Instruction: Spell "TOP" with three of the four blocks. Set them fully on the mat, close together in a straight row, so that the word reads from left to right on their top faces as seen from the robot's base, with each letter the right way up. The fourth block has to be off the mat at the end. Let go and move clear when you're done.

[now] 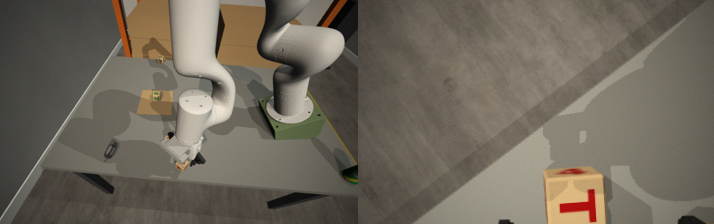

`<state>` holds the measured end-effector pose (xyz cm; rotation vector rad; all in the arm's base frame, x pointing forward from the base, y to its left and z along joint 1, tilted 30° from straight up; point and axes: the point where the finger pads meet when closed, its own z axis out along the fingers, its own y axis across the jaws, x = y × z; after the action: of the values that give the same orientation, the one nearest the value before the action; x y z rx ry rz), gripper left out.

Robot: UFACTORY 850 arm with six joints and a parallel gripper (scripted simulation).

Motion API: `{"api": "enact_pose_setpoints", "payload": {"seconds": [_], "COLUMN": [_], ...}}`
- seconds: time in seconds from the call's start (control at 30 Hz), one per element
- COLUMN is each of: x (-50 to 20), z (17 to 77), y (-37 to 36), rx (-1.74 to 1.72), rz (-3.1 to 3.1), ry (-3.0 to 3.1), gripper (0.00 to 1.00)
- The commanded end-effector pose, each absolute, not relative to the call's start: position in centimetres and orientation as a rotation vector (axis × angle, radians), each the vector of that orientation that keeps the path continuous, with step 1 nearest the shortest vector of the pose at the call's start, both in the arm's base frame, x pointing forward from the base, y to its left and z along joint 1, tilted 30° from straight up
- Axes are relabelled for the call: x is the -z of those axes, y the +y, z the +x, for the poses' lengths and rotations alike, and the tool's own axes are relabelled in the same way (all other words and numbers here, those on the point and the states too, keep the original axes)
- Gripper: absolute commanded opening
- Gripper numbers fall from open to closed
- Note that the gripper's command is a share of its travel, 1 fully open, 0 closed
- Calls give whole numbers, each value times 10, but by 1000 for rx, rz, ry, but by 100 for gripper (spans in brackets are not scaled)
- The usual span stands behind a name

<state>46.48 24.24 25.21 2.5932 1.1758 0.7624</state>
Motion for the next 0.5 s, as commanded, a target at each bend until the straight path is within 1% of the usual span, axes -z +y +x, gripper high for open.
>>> {"api": "enact_pose_setpoints", "payload": {"seconds": [0.0, 0.17, 0.33, 0.37, 0.47], "x": [-253, -253, -253, -253, -253], "z": [464, 462, 462, 462, 462], "y": [243, 244, 244, 244, 244], "rx": [-706, -675, -668, -668, -668], "rz": [2545, 2424, 2396, 2396, 2396], "ry": [1272, 1436, 1472, 1472, 1472], "gripper": [100, 100, 100, 87, 87]}}
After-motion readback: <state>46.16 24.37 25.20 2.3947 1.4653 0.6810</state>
